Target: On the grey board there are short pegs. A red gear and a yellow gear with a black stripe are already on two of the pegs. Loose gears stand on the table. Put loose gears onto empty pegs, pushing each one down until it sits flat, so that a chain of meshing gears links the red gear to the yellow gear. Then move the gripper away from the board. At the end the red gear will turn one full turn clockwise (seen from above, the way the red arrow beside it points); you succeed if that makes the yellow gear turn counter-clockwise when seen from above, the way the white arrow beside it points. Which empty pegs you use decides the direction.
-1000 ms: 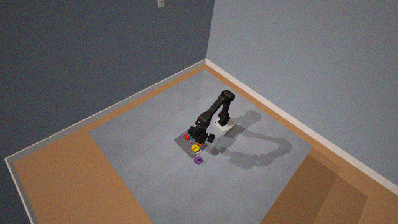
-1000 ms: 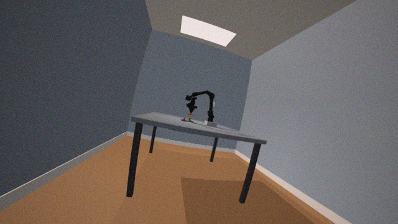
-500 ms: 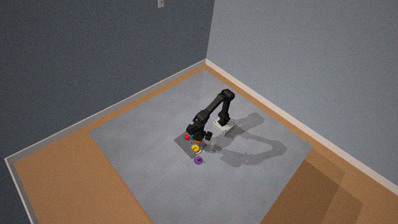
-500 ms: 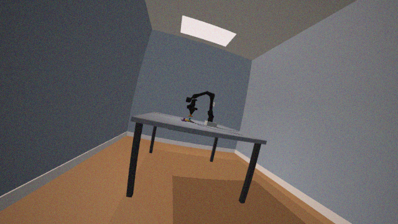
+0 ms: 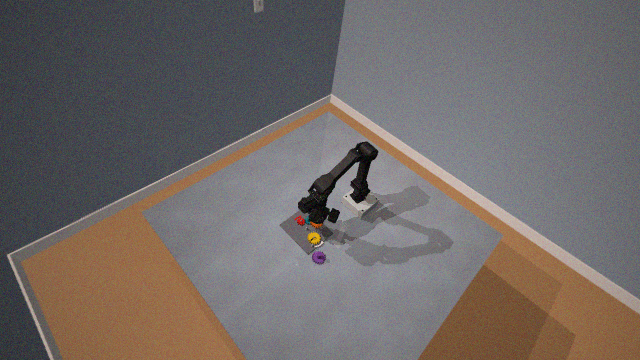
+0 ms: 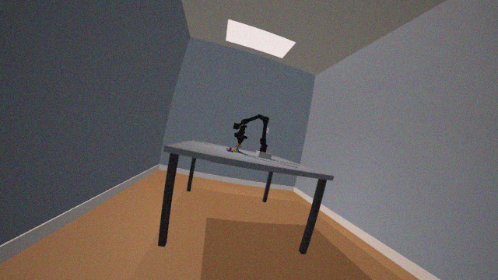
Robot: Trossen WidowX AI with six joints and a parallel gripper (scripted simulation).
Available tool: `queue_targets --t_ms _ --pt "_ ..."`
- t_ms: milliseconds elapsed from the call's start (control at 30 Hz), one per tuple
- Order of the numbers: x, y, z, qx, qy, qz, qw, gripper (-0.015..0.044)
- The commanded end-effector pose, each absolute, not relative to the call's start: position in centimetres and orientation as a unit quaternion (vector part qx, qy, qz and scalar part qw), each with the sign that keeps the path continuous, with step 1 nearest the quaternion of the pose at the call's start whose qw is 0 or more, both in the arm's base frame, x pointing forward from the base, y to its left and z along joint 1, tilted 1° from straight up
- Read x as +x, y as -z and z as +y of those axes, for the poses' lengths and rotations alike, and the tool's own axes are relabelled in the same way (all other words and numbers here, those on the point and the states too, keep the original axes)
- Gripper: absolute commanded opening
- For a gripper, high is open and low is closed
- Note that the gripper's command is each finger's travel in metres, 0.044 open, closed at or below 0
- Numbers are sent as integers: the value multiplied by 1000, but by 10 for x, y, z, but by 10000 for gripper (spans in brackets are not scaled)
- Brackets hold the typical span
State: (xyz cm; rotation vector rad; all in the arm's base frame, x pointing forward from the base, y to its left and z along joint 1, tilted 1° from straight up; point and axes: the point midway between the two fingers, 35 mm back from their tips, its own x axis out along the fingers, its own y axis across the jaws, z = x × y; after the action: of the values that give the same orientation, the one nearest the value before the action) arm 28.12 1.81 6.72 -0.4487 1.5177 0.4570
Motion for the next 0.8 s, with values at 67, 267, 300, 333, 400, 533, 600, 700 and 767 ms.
queue_targets --t_ms 67,267,300,333,400,533,600,700,767 --pt "281 -68 17 -223 -223 668 674 0" --pt "281 -68 17 -279 -279 646 653 0" --pt "281 -68 17 -289 -288 642 649 0" --pt "281 -68 17 -298 -297 638 645 0" --pt "281 -68 17 -316 -315 629 636 0" --pt "282 -68 17 -353 -352 610 616 0" --pt "282 -68 17 -372 -370 599 605 0" --pt "282 -68 17 -398 -396 582 588 0" --pt "282 -68 17 -416 -414 570 576 0"
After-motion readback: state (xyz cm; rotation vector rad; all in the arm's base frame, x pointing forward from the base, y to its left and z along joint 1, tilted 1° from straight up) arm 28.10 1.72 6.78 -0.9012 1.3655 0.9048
